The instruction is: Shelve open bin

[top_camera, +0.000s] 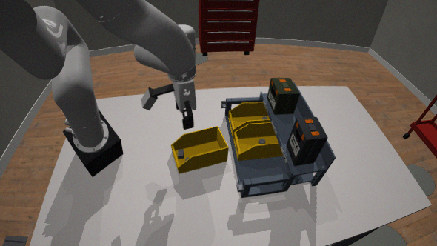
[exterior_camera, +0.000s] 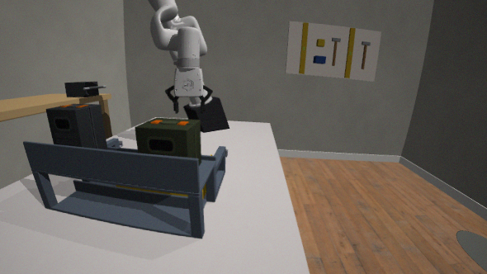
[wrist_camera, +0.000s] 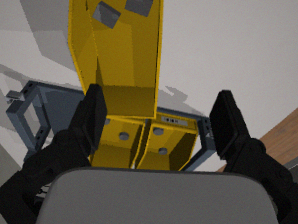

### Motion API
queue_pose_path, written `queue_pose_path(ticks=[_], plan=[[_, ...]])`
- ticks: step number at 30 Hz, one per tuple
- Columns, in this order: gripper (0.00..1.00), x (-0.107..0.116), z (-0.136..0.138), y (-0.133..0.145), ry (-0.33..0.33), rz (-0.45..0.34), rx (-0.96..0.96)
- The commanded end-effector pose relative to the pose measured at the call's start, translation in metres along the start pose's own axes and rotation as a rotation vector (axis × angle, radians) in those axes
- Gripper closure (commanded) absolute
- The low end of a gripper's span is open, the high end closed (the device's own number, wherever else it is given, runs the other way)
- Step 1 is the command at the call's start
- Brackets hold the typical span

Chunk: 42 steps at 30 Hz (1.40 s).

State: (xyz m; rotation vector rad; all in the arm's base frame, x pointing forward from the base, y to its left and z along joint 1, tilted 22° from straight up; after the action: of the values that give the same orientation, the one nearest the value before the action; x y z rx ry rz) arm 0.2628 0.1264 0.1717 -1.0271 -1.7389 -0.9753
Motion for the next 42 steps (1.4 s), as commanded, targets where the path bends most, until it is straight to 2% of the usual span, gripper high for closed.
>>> queue_pose_path(ticks=[1,7,12,42], plan=[[0.0,-0.002,0.0,0.005,-0.002,-0.011,-0.002],[0.0,-0.002,0.0,0.005,-0.002,-0.011,-0.002],[0.0,0.008,0.0,0.004,-0.002,-0.011,-0.002],[0.0,0.014,0.0,0.004,-0.002,-0.011,-0.002]])
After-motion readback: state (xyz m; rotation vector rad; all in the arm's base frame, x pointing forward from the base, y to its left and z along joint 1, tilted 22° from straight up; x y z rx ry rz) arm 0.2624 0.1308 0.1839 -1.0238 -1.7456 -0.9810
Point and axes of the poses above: the point where the finger pads meet when closed, its own x axis back along the fingers, its own z axis across the jaws, y = z × x, the point moved 10 cm from there along x, back along the fingers, and after that the axes turned 2 degrees about -x, right-handed, at the moved point
